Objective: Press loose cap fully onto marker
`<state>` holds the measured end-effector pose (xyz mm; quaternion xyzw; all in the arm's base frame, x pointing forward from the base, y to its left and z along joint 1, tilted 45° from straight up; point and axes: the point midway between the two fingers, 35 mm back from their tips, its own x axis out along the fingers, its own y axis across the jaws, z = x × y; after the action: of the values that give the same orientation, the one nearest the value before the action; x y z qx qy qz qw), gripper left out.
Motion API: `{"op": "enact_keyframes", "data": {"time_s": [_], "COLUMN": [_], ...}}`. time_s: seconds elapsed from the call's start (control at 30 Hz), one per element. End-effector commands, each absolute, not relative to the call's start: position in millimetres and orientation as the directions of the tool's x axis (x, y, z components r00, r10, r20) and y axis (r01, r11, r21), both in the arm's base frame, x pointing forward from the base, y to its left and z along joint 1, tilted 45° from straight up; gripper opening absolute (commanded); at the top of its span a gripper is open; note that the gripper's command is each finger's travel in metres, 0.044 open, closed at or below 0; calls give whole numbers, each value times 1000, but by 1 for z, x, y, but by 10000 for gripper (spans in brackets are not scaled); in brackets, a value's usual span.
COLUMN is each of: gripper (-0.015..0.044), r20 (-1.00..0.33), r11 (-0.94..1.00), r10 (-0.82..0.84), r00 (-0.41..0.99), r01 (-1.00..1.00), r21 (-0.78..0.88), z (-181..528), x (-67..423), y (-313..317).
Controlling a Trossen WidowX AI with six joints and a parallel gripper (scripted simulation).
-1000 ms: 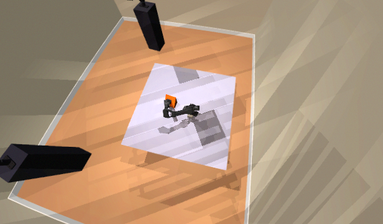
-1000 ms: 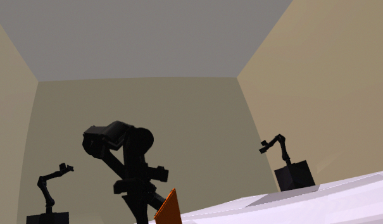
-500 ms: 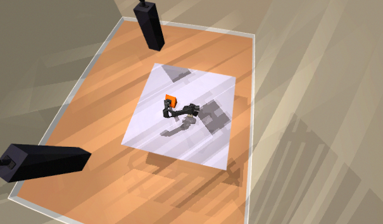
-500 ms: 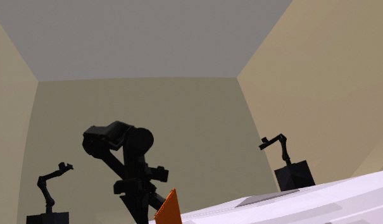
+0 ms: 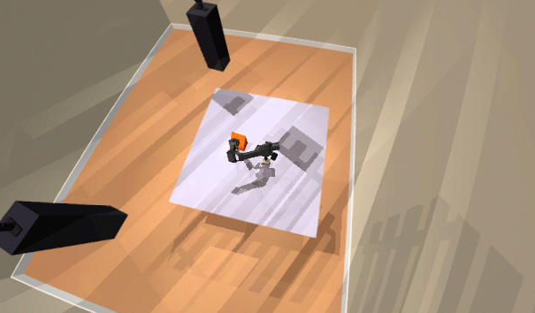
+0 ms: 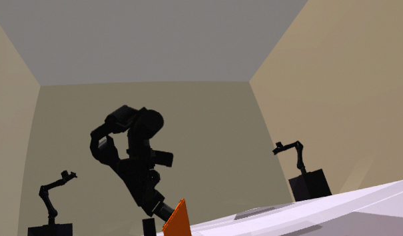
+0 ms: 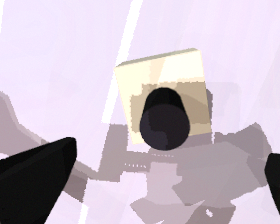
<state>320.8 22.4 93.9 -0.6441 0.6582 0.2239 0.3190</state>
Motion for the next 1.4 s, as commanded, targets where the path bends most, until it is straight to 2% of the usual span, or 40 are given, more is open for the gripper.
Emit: {"op": "enact_keyframes", "data": {"time_s": [0.0, 0.07, 0.17, 0.33, 0.47, 0.57, 1.37], "gripper": [440, 387, 309, 177, 72, 0, 0], "r20": [-710, -710, -709, -708, -707, -707, -707], "r11": [80, 127, 318, 584, 691, 700, 700], "r10": [-704, -704, -704, -705, -706, -707, -707], "r00": [23, 23, 24, 25, 26, 26, 26], "r01": [-991, -979, -883, -545, -188, -122, -122], "r21": [-111, -158, -346, -601, -697, -704, -704], "z": [102, 101, 100, 97, 95, 95, 88], "x": [318, 318, 318, 318, 319, 319, 319], "y": [30, 30, 28, 26, 25, 24, 18]}}
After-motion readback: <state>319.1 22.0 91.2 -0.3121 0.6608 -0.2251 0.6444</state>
